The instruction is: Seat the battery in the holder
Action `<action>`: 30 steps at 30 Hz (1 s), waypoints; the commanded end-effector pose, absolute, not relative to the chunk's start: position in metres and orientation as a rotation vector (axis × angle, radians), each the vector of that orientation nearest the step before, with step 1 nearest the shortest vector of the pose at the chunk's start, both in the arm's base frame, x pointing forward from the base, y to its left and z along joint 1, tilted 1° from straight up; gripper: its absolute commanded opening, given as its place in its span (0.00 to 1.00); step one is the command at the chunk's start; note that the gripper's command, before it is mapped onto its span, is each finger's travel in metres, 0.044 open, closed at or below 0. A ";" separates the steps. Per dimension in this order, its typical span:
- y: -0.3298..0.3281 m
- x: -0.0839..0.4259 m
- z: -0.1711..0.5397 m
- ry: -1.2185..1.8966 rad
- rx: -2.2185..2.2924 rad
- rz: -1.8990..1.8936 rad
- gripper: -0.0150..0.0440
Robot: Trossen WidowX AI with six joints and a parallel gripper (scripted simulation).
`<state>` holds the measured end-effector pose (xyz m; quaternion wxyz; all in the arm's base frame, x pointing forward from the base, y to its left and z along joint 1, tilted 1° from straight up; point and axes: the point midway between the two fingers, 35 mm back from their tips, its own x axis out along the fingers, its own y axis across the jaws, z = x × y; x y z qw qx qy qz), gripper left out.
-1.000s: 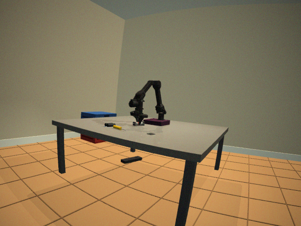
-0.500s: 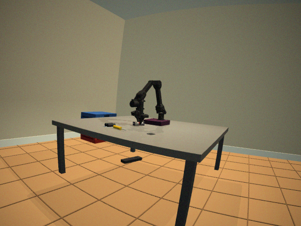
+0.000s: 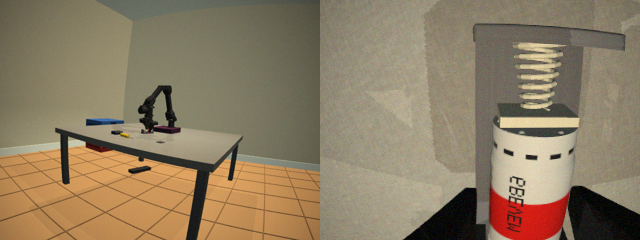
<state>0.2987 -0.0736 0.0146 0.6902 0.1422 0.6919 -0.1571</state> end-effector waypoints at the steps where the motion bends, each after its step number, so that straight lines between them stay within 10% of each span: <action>1: -0.074 0.299 0.019 1.546 0.320 -0.353 0.58; 11: -0.073 0.298 0.029 1.547 0.318 -0.351 0.58; 21: -0.072 0.294 0.103 1.546 0.318 -0.351 1.00; 30: -0.072 0.294 0.104 1.546 0.318 -0.351 1.00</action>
